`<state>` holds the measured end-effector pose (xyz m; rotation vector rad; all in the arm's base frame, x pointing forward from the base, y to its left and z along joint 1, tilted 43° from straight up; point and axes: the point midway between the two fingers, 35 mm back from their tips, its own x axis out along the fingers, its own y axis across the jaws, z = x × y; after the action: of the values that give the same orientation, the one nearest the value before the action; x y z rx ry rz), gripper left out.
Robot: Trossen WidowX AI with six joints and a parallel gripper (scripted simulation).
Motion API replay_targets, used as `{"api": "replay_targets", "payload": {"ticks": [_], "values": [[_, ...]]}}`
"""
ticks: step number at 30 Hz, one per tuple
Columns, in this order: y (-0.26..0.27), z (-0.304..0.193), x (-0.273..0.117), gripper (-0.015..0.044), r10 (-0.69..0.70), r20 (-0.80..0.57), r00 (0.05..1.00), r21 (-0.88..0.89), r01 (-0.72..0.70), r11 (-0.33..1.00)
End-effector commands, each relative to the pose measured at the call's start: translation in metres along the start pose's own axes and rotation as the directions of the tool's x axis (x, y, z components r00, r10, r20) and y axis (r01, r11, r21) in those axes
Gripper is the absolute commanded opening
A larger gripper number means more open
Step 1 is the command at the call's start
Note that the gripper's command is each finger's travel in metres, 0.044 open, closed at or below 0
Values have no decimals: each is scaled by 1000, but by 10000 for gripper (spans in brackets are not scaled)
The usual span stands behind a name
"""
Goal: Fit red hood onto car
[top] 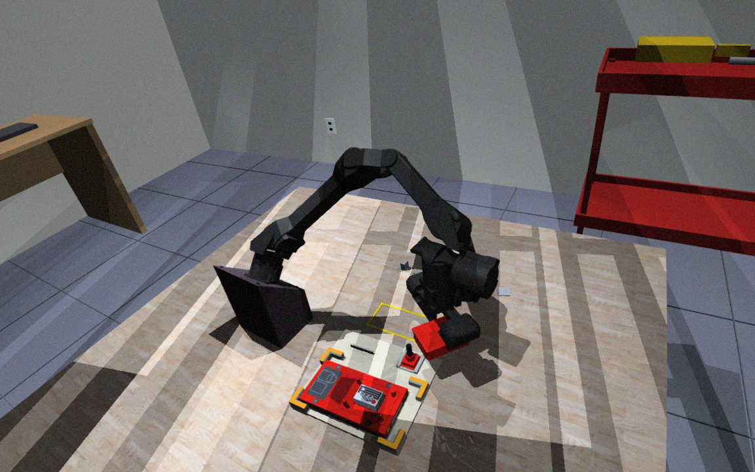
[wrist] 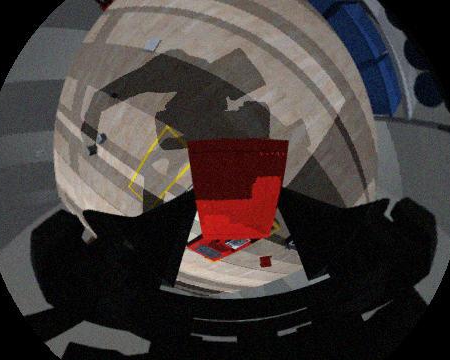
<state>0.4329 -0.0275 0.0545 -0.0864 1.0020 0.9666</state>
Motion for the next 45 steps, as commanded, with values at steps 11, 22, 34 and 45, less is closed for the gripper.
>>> {"api": "replay_targets", "payload": {"ticks": [11,22,34,45], "values": [[-20,-117,-1,0,-1,-11,1000,538,7,843],[-14,-178,1,0,5,-1,1000,749,-2,662],[-15,-175,22,0,5,-1,1000,749,-3,662],[-14,-175,51,0,6,1,1000,749,-5,662]]}}
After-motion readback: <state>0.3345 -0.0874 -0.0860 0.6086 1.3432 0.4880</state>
